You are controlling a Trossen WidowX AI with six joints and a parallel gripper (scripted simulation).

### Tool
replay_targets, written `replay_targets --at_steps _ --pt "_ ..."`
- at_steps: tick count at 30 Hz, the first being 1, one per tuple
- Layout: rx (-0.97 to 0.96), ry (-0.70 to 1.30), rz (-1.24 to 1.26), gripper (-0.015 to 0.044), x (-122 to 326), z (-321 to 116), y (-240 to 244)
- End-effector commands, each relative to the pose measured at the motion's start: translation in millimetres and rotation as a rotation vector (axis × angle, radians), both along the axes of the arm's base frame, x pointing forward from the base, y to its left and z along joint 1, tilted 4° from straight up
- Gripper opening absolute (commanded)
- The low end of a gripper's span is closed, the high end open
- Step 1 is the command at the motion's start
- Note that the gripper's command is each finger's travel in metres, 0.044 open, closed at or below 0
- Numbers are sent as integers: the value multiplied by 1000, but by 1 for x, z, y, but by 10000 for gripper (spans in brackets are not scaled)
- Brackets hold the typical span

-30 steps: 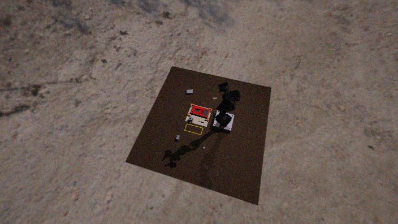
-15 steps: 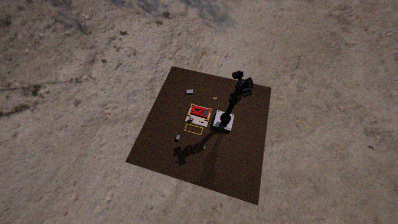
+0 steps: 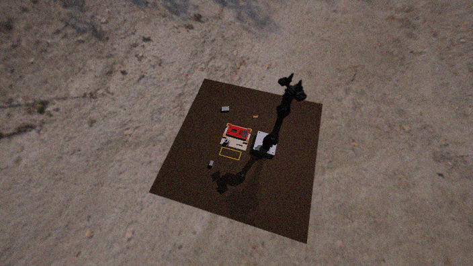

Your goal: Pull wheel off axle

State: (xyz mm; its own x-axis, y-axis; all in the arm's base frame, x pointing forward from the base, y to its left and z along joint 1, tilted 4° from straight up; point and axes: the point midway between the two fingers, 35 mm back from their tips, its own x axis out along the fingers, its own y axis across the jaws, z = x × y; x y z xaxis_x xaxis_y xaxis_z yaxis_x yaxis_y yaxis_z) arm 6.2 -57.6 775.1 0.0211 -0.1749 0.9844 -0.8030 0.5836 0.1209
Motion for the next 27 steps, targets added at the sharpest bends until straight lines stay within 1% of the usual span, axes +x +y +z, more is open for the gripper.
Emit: replay_targets --at_steps 1,8,13,18,27 --pt "67 20 49 300 11 -6 -34" --pt "188 69 110 300 35 -20 -83" --pt "222 98 187 300 54 -27 -100" --pt "298 134 226 300 75 -39 -124" --pt "507 247 242 300 129 -82 -179"
